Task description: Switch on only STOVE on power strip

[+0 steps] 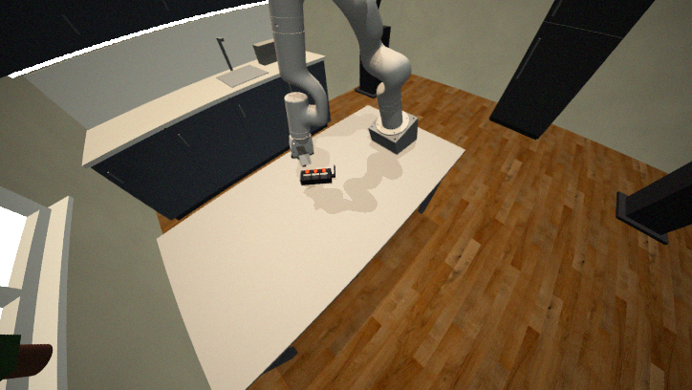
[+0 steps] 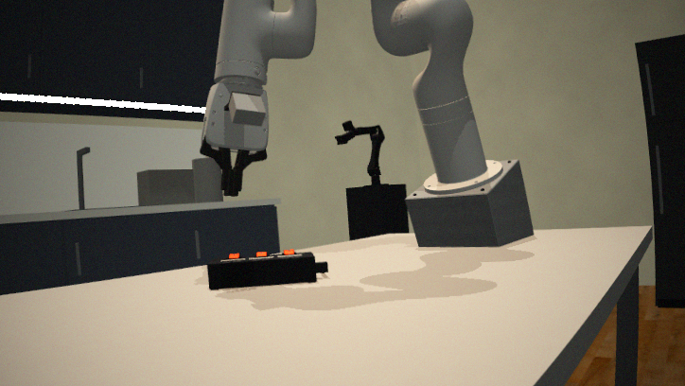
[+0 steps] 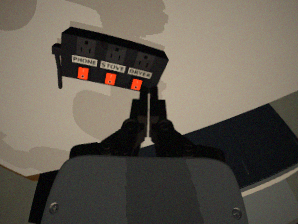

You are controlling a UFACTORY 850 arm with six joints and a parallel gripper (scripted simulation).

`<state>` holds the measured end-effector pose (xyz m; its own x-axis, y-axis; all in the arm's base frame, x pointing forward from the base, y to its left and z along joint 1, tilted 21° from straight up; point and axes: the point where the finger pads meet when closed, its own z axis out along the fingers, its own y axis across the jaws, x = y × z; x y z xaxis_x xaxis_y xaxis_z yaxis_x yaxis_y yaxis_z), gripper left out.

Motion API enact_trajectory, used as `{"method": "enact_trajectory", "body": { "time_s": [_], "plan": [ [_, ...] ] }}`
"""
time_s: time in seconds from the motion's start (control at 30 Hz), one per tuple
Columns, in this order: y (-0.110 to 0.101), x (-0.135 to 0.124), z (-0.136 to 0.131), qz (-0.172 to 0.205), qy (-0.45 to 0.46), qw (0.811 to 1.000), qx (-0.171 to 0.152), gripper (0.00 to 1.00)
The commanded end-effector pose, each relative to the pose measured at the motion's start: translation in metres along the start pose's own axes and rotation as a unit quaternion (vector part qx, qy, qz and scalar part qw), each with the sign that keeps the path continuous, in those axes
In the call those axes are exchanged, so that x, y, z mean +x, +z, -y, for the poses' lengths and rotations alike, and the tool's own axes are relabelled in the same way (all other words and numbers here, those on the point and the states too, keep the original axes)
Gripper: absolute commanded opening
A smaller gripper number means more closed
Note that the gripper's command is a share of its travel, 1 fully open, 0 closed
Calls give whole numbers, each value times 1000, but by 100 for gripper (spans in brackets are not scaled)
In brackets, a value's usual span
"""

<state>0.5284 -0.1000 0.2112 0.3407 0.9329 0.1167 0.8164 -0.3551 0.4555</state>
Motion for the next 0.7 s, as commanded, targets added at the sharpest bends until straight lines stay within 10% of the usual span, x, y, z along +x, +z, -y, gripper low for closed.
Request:
{"method": "enact_trajectory", "body": {
  "time_s": [0.0,0.67],
  "plan": [
    [9,-23,10,-17,24,1000,10,0],
    [24,-68,44,-61,84,994,35,0]
  ]
}}
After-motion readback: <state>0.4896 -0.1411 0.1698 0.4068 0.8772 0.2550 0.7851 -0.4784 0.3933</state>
